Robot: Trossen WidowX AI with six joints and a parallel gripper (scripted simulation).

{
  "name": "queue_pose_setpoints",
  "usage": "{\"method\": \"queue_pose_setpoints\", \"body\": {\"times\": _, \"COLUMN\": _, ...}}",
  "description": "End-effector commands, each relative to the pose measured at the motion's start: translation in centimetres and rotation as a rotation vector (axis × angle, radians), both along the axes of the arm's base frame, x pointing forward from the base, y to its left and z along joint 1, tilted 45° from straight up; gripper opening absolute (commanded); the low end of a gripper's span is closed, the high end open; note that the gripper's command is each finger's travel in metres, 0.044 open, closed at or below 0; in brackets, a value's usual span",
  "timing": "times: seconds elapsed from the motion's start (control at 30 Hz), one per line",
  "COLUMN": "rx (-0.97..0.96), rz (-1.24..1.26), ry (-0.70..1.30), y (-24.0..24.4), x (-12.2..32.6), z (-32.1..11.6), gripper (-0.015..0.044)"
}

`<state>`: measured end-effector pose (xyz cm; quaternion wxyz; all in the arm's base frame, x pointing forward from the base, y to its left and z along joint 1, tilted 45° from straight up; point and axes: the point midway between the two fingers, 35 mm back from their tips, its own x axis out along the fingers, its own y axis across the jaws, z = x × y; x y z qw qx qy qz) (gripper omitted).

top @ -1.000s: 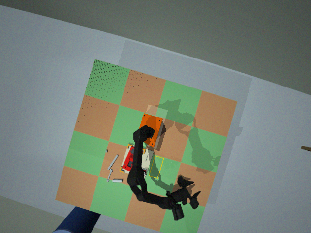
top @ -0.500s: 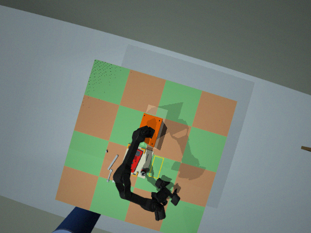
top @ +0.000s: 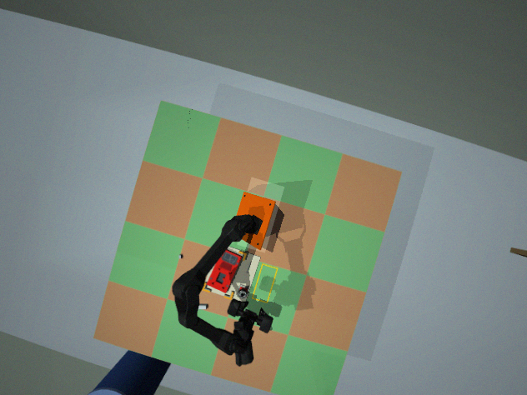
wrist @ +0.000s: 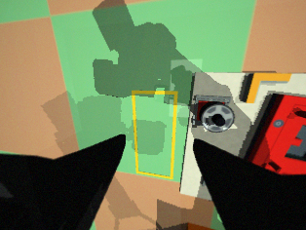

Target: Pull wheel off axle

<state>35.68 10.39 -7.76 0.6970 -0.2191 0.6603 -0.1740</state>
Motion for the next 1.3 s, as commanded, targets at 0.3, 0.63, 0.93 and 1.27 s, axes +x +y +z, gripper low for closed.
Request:
{"method": "queue_pose_setpoints", "body": {"times": 0.3, "rx": -0.204, "rz": 0.059, "ry": -0.01, "y": -5.0, "x": 0.7, "z": 4.0, "gripper": 0.03}}
{"method": "queue_pose_setpoints", "body": {"times": 0.63, "rx": -0.205, "rz": 0.059, "ry": -0.01, "y": -8.2, "x": 1.5, "z": 0.2, "gripper": 0.03}}
{"method": "queue_pose_setpoints", "body": {"times": 0.93, "rx": -0.208, "rz": 0.058, "ry": -0.01, "y": -9.8, "x": 1.6, "z": -1.7, "gripper": 0.03}}
{"method": "queue_pose_setpoints", "body": {"times": 1.27, "rx": -0.201, "rz": 0.05, "ry": -0.011, "y": -9.6, "x": 1.6, "z": -1.4, "gripper": 0.0155}}
